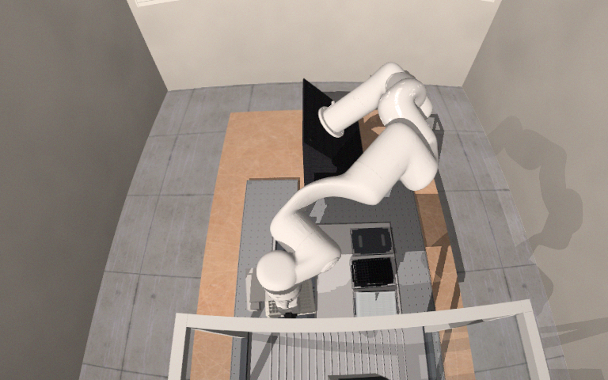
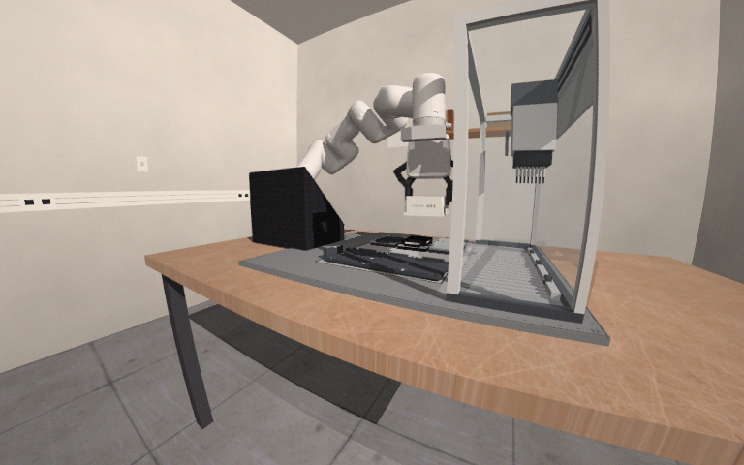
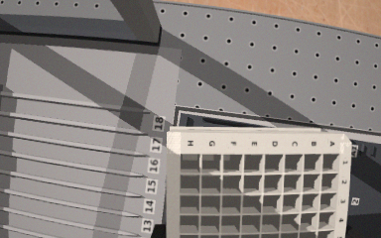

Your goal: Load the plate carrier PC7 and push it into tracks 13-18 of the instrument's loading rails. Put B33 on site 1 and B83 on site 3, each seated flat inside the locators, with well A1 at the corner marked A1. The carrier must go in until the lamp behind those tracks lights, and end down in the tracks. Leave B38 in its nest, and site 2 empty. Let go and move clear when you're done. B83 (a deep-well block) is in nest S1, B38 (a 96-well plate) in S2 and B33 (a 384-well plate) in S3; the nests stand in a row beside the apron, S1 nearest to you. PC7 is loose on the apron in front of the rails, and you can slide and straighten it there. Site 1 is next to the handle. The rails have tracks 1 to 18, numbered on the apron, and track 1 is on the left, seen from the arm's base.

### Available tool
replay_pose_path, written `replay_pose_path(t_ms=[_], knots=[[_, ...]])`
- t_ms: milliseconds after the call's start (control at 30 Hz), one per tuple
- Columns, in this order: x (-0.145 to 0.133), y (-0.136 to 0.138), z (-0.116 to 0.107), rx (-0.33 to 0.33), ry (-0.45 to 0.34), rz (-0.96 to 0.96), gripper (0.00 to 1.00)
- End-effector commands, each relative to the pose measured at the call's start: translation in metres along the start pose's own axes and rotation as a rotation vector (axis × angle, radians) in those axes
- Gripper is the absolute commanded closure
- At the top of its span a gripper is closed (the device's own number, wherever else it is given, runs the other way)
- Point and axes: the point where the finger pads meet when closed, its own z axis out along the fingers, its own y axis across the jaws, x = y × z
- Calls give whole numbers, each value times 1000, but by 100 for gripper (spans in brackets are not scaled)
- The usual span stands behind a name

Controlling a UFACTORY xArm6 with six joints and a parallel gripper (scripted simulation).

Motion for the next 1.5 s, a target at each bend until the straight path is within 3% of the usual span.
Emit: replay_pose_path(t_ms=[0, 667, 1467], knots=[[0, -1, -3, -6, 3, 132, 100], [0, -1, -3, -6, 3, 136, 100], [0, -1, 34, -6, 3, 136, 100]])
